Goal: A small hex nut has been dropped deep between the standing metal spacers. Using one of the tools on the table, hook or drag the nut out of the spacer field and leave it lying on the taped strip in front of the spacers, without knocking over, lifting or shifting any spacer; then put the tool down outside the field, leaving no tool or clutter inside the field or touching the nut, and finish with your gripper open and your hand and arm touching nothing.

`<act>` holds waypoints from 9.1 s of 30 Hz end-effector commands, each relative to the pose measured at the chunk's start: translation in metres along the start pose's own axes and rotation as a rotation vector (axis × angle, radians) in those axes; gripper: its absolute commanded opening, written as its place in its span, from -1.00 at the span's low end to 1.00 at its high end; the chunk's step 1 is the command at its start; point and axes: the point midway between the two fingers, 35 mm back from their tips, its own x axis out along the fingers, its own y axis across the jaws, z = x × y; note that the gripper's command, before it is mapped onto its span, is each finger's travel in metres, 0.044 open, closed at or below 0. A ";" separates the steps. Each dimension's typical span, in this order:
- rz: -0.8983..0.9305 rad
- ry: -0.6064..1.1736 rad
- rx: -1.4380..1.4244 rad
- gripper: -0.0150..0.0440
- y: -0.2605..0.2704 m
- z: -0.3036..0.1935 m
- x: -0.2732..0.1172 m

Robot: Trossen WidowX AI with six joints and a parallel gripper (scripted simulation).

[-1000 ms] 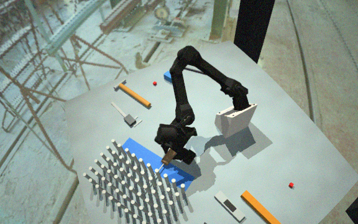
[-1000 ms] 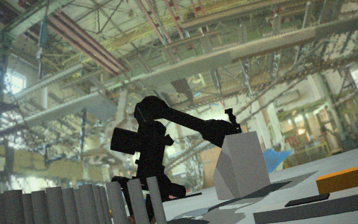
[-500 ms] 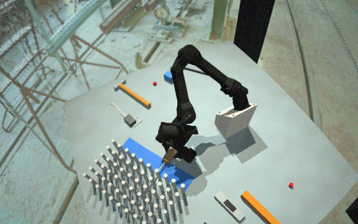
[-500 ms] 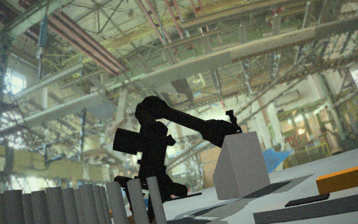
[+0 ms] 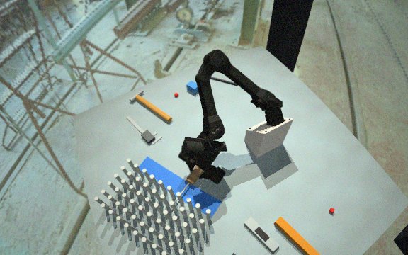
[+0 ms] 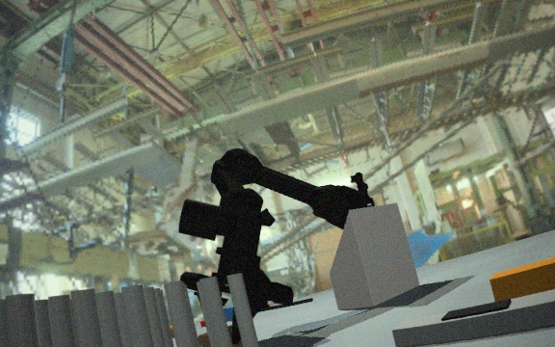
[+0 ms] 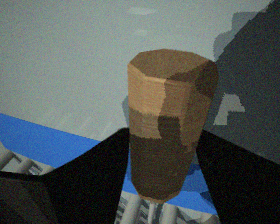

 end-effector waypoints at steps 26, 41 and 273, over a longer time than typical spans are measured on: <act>0.001 -0.001 -0.007 -0.49 0.000 0.017 -0.005; 0.000 -0.002 -0.007 -0.49 0.000 0.025 -0.007; -0.157 -0.034 -0.242 -0.49 0.074 0.094 -0.165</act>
